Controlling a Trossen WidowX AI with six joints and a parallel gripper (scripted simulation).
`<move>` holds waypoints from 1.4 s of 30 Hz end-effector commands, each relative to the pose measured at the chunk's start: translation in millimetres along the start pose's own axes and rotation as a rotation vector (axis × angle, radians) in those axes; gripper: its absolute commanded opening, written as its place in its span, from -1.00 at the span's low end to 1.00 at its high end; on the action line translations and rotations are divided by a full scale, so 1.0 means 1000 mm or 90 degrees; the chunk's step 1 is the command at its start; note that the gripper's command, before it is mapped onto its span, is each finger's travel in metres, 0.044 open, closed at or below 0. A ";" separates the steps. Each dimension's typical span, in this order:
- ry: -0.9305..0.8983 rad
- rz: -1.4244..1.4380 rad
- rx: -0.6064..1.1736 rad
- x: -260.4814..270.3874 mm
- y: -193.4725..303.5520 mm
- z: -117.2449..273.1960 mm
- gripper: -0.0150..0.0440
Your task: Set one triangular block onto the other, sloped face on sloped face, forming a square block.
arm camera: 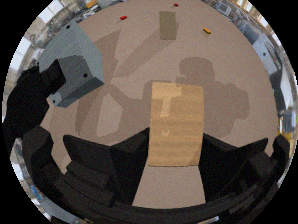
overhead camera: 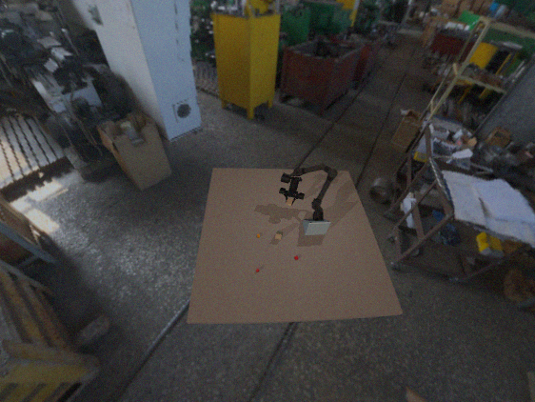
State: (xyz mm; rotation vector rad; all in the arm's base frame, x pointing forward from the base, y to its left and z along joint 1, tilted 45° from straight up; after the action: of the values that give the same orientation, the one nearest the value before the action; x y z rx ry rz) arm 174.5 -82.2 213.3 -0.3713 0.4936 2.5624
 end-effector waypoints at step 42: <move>-0.008 0.002 -0.009 0.022 -0.193 0.000 -0.49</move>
State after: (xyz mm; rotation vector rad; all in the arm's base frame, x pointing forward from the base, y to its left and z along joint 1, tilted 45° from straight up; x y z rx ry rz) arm 253.9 68.8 158.2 -0.3478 0.4621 2.5748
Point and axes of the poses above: the point midway between the two fingers, 35 mm back from their tips, its own z axis back along the fingers, its own x axis across the jaws, y = z × x, the point moved 7 cm from there along z, back along the fingers, and after that the axes turned 11 degrees about -z, right-handed, at the moved point
